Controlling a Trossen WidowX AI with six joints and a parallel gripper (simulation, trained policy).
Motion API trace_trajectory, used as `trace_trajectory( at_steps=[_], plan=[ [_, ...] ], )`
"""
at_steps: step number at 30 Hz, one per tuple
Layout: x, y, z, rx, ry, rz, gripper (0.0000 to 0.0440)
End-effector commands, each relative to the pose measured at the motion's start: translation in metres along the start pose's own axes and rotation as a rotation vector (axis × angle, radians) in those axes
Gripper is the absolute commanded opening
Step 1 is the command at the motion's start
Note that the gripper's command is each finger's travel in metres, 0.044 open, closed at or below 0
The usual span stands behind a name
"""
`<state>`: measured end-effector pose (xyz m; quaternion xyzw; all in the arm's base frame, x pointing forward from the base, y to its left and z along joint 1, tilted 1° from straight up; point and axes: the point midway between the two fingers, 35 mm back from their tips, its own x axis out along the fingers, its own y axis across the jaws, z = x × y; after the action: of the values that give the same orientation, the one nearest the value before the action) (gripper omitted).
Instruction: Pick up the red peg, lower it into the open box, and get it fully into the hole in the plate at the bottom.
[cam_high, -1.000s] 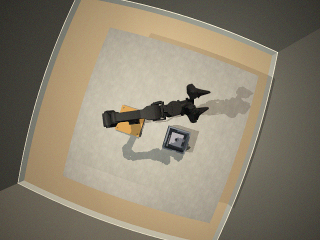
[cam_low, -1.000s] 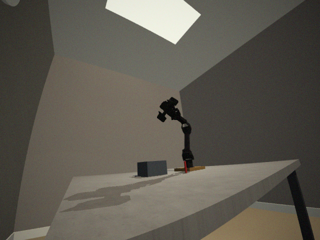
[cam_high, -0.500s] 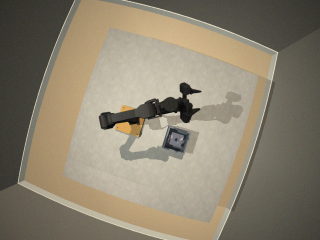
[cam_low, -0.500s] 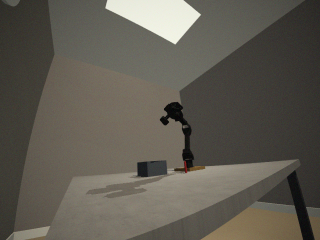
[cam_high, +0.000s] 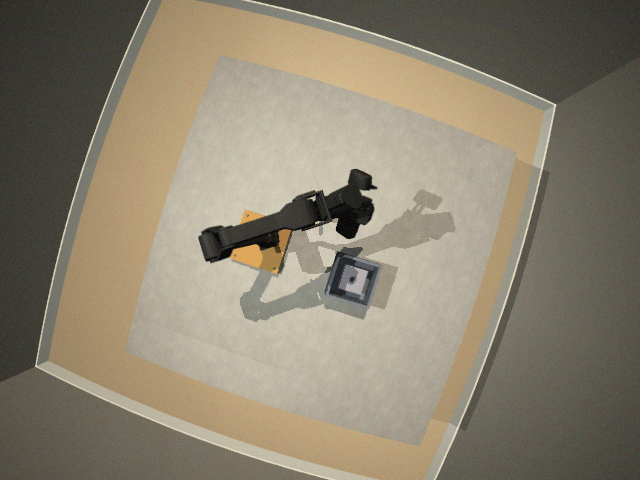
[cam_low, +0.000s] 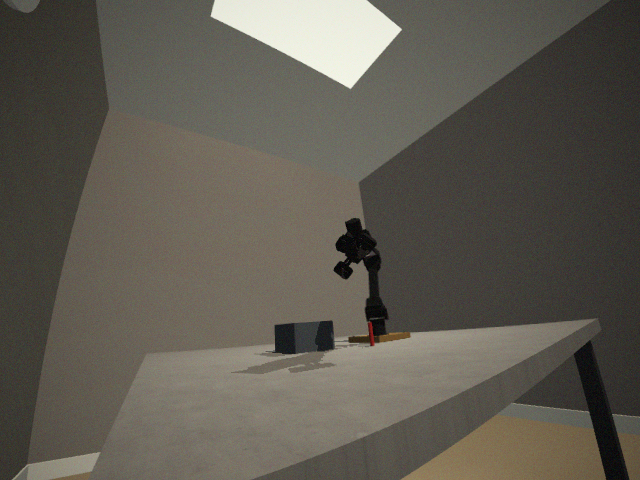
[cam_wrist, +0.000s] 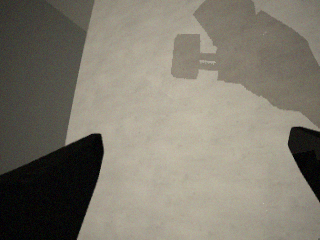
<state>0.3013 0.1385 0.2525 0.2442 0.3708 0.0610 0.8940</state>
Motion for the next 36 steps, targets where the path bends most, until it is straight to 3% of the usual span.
trace_trajectory(
  at_steps=[1,13,22,36],
  plan=[
    [0.007,-0.014,-0.022,0.038,0.076,-0.073,0.0440],
    [0.010,-0.069,-0.097,0.201,0.311,-0.371,0.0440],
    [0.009,-0.106,-0.138,0.350,0.395,-0.594,0.0440],
    [0.038,-0.142,-0.181,0.517,0.368,-0.685,0.0440]
  ],
)
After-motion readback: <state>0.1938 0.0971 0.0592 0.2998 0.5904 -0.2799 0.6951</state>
